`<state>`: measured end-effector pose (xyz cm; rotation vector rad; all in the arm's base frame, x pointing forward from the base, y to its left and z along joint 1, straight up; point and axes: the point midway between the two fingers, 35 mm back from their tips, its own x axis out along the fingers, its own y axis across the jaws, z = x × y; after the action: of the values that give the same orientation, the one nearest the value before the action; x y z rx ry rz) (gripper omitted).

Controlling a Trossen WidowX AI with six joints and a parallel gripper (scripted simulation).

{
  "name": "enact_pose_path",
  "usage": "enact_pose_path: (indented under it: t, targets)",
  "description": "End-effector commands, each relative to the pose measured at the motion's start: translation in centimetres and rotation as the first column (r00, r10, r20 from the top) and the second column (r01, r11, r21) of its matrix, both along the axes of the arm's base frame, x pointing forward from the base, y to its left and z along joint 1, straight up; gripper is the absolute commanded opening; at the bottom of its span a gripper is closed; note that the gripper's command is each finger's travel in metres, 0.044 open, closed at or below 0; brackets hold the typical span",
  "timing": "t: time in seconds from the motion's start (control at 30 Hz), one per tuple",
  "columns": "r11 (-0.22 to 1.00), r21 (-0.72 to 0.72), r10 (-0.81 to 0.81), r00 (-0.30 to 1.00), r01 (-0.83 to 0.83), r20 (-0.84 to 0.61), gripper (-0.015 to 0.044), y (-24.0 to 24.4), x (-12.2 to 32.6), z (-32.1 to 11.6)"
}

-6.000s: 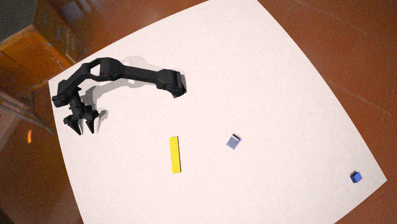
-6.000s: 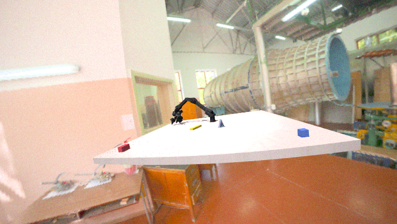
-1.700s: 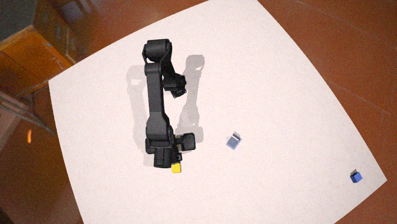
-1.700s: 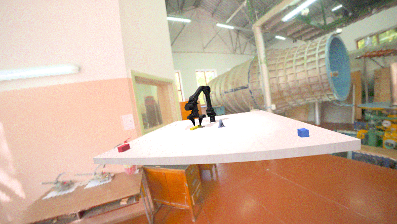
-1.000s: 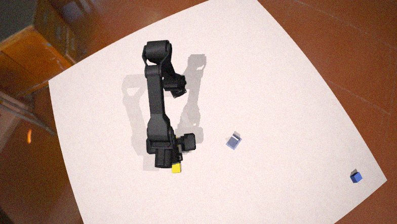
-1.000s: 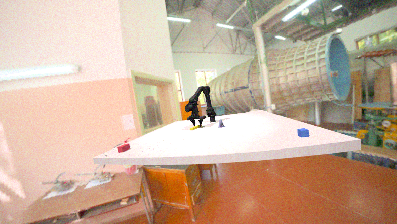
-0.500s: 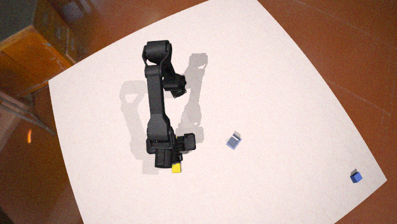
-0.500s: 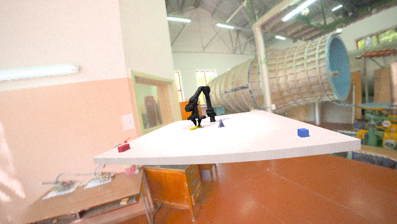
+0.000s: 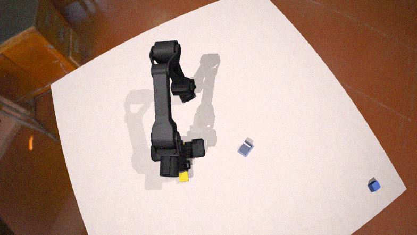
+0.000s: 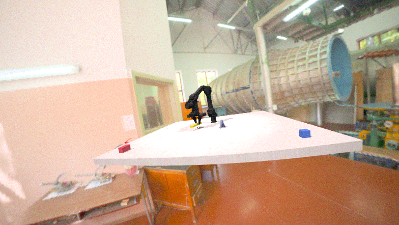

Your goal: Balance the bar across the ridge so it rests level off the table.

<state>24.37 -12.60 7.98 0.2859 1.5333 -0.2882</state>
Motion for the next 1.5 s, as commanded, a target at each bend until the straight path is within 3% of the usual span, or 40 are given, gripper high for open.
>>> enact_pose_path:
  t: [0.0,1.03,1.47]
  targets:
    - [1.0,-0.006,0.002,1.0,-0.002,0.008,0.0,-0.1,0.2,1.1]
    - [1.0,-0.008,0.005,1.0,-0.004,0.006,0.0,0.3,-0.6,8.6]
    - [0.991,-0.001,-0.131,0.991,0.131,0.009,0.0,3.7,1.9,8.8]
